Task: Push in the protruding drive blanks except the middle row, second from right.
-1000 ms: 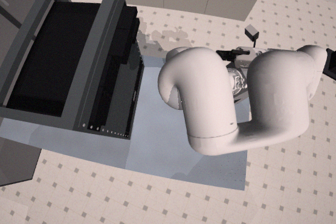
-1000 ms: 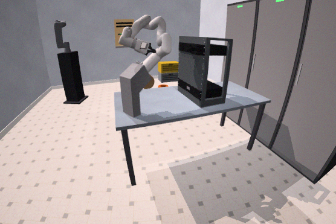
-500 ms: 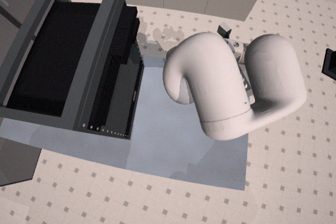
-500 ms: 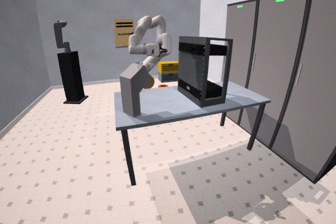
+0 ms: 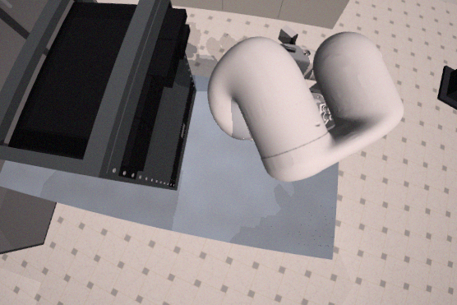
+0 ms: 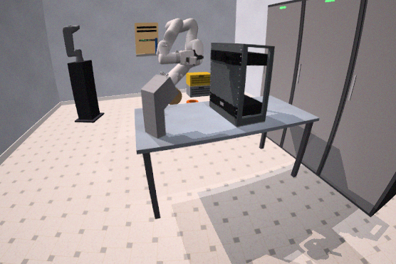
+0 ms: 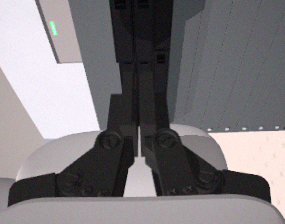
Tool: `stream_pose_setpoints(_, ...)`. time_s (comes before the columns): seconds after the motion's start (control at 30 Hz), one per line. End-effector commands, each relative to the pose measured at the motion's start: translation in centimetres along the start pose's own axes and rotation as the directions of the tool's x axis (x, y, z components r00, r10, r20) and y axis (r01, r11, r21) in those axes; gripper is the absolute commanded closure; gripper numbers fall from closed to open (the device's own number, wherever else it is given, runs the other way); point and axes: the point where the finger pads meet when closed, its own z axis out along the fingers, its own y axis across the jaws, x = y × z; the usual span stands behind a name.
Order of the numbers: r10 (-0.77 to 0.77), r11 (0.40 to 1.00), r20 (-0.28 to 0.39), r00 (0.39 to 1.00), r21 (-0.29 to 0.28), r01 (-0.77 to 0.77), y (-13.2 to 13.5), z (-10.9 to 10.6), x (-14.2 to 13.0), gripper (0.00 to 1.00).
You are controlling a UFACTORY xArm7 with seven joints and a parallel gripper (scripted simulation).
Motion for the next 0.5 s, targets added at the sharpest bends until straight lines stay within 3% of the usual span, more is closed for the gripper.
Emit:
stream_pose_setpoints(0.0,0.000,1.000,0.001,1.000,0.000,0.000,-0.09,0.07,0.04,1.00)
stream_pose_setpoints(0.2,0.000,1.000,0.001,1.000,0.000,0.000,-0.09,0.07,0.04,1.00)
stream_pose_setpoints(0.23,0.000,1.000,0.001,1.000,0.000,0.000,-0.09,0.07,0.04,0.00)
stream_pose_setpoints(0.47,0.000,1.000,0.001,1.000,0.000,0.000,-0.09,0.07,0.04,0.00)
